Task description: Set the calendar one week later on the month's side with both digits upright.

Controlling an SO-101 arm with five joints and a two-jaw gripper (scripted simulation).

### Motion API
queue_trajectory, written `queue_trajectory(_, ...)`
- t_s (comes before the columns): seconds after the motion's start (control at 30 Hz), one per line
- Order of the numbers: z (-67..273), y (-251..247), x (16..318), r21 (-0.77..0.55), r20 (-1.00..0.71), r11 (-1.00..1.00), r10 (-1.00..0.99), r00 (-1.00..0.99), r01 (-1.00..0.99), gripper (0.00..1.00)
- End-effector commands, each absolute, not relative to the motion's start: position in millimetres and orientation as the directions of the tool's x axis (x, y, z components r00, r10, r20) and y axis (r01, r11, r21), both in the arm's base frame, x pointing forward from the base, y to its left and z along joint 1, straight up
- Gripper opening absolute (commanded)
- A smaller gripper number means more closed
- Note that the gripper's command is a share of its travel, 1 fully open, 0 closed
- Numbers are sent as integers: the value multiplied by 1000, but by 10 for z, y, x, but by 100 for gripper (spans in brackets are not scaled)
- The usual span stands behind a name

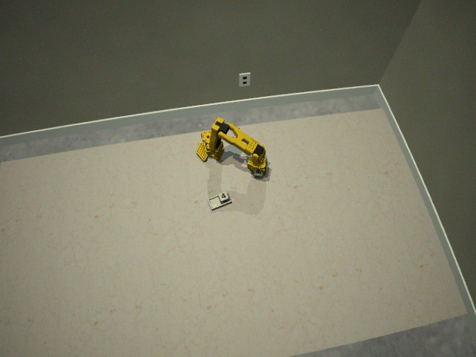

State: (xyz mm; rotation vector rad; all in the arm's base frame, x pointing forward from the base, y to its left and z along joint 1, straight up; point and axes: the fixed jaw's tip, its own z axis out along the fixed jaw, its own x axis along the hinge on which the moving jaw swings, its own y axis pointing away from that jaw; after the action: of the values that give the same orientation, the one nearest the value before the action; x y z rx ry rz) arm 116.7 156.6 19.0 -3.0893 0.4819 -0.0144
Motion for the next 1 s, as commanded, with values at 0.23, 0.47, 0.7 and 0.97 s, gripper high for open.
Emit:
queue_trajectory(0.23,210,1596,1168,-36,12,-952,-304,953,-303,27)
queue_trajectory(0.47,210,1596,1168,-36,12,-952,-304,953,-303,34)
queue_trajectory(0.7,210,1596,1168,-36,12,-952,-304,953,-303,36)
queue_trajectory(0.97,231,1599,1170,-36,12,-952,-304,953,-303,36)
